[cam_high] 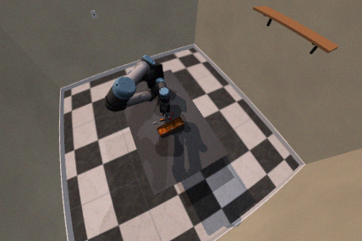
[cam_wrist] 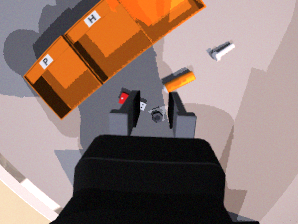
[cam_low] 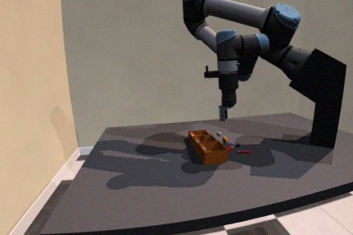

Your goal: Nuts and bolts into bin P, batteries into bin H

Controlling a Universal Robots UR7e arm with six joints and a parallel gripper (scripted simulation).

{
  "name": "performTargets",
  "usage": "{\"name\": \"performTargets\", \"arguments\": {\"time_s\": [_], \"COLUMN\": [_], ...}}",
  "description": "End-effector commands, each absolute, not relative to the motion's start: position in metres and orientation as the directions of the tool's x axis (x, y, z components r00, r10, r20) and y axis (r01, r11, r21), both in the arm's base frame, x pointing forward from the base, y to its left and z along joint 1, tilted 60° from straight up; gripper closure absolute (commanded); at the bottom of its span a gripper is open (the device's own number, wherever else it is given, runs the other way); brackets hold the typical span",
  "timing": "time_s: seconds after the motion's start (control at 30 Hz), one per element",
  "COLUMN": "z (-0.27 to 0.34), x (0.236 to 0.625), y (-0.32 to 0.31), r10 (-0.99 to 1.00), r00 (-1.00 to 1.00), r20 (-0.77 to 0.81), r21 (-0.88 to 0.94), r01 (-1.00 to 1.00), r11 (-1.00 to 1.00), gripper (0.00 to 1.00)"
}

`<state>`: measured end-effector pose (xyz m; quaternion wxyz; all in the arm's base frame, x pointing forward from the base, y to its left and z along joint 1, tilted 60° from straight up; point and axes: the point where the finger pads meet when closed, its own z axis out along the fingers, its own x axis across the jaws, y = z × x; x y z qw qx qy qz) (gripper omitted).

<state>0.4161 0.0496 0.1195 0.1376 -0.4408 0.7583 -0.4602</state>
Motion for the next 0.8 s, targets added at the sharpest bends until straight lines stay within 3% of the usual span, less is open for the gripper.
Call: {"name": "performTargets", "arguments": {"time_s": [0.0,0.77], "z": [0.109,0.105], "x": [0.418,0.417], "y": [0.012,-0.004], "r10": [-0.769,-0.463], "r00": [-0.637,-0.759], "r20": [0.056,-0.458], "r21": [-0.845,-0.712], "r01": [-0.441,0.002], "r11": [0.304,0.702], "gripper": [0.4,0.4]}}
